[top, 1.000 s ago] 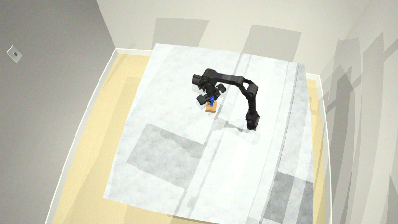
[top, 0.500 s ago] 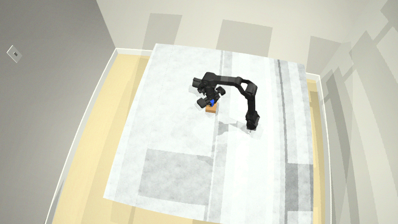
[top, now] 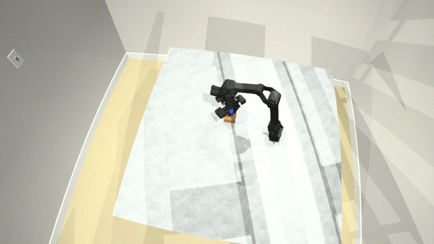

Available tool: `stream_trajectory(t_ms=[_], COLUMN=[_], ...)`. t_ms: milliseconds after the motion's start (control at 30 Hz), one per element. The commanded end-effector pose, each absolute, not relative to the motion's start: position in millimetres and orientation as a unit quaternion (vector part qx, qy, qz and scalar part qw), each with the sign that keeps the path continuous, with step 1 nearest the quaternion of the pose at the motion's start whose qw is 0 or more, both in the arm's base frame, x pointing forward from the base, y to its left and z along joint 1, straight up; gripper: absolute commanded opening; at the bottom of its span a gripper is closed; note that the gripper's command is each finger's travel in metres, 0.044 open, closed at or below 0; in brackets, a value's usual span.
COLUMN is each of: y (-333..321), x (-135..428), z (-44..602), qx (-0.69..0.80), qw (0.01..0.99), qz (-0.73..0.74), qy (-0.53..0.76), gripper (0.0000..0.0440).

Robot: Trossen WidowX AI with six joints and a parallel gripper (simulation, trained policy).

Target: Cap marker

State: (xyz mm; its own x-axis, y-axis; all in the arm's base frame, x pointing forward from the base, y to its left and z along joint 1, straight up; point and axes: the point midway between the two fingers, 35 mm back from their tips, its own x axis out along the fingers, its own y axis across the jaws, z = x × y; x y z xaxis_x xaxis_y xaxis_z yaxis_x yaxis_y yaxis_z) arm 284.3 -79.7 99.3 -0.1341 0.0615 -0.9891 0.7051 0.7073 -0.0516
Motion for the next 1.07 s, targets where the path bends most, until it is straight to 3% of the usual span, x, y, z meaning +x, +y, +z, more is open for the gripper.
stream_trajectory(t_ms=[0,200,500,1033], y=[-74.6,-71.4,-69.5,-75.4], x=[270.8,262.6,255.6,267.4], z=[88.0,91.9,95.5,134.9], qx=[0.27,0.27,0.271,0.281], qw=[0.574,0.567,0.575,0.63], qz=[-0.265,-0.259,-0.253,-0.25], qy=[0.726,0.733,0.73,0.679], gripper=[0.0152,0.0211,0.0434,0.044])
